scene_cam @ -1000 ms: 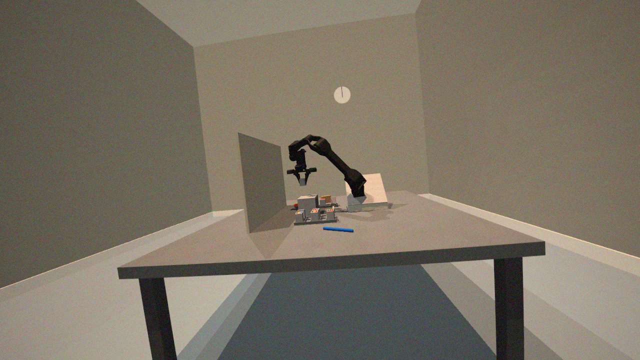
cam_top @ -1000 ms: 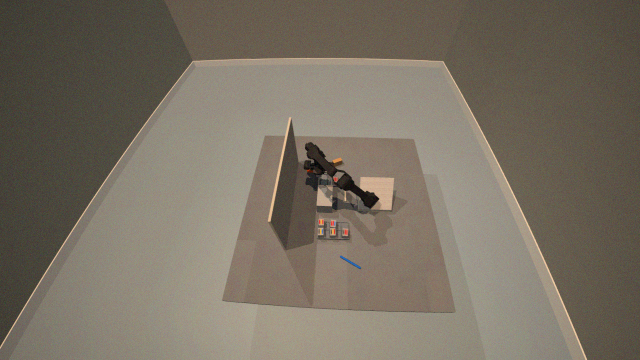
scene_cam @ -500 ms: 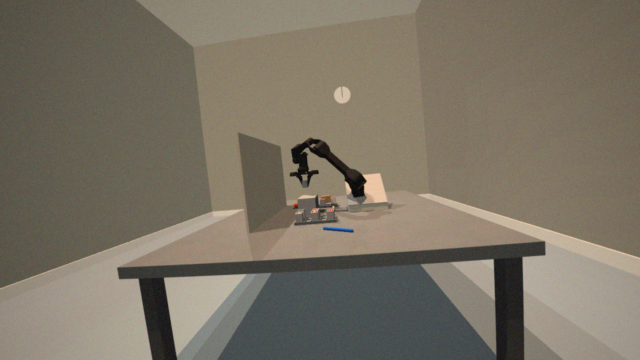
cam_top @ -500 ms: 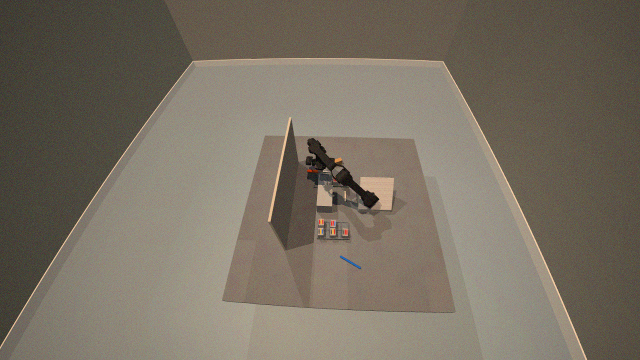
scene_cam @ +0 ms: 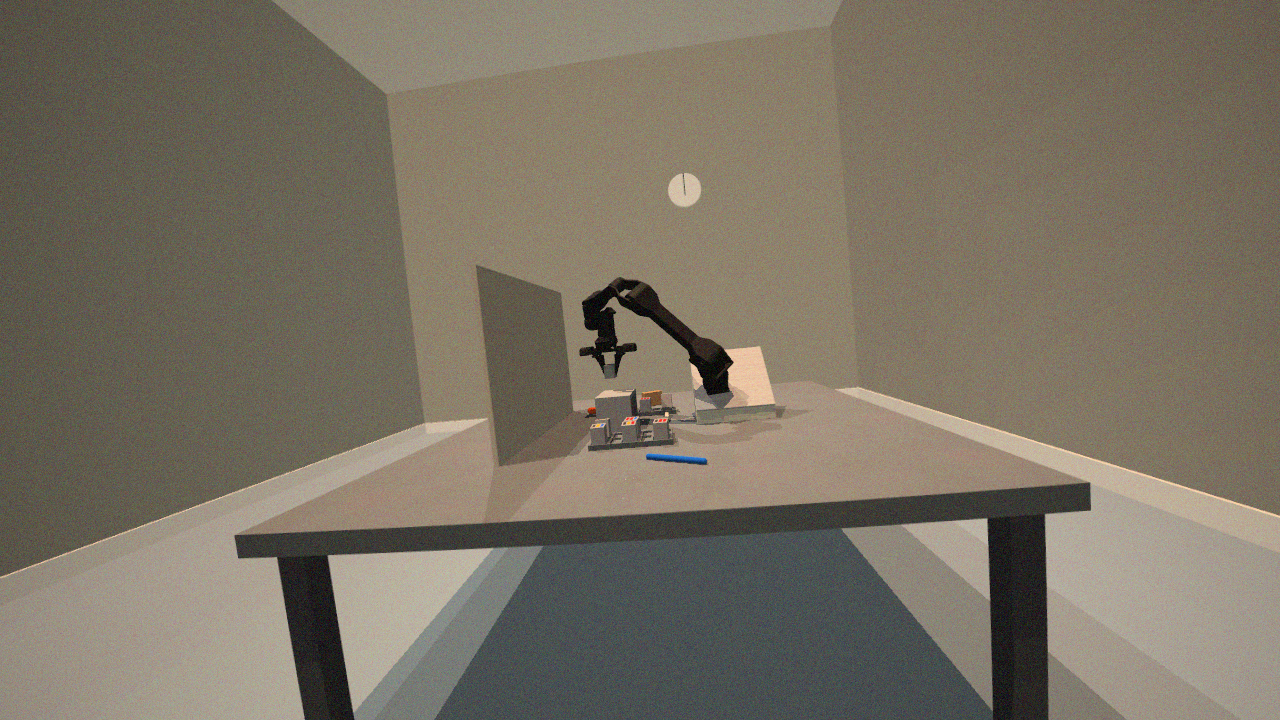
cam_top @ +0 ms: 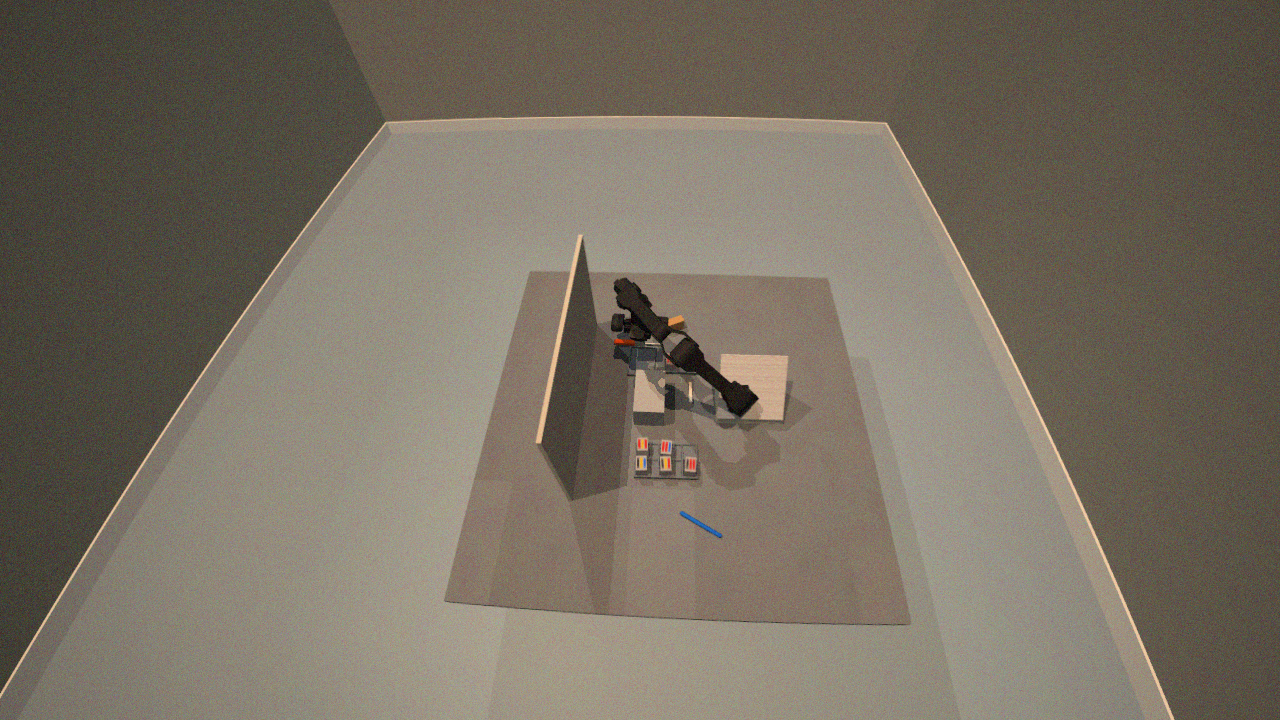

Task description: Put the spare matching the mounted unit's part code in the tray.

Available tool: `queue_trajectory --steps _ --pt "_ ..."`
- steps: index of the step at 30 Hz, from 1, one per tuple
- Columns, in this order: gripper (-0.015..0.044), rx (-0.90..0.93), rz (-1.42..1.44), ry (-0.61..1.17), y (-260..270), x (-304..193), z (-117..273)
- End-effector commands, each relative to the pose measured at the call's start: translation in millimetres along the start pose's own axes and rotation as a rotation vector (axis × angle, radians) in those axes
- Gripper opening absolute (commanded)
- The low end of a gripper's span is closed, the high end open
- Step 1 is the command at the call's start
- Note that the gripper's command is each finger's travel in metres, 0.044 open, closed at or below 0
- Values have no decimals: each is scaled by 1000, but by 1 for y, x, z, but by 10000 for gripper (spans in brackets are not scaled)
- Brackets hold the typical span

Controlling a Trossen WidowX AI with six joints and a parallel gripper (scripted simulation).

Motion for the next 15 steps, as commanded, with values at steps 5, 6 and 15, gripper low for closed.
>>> queue_trajectory --steps 5,6,15 --pt "0 2 -4 -5 -1 0 -10" --pt "0 2 -4 -5 -1 0 -10" --pt "0 2 -4 -4 -2 -1 -19"
Point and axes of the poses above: the point midway between the two fingers, 35 mm back from their tips, its own z axis back along the fingers, its own y axis across the jaws, x = y × z, the point moved 1 cm from there along z, back along the fingers, and after that the axes turned 14 degrees about z, right-handed, at the moved point
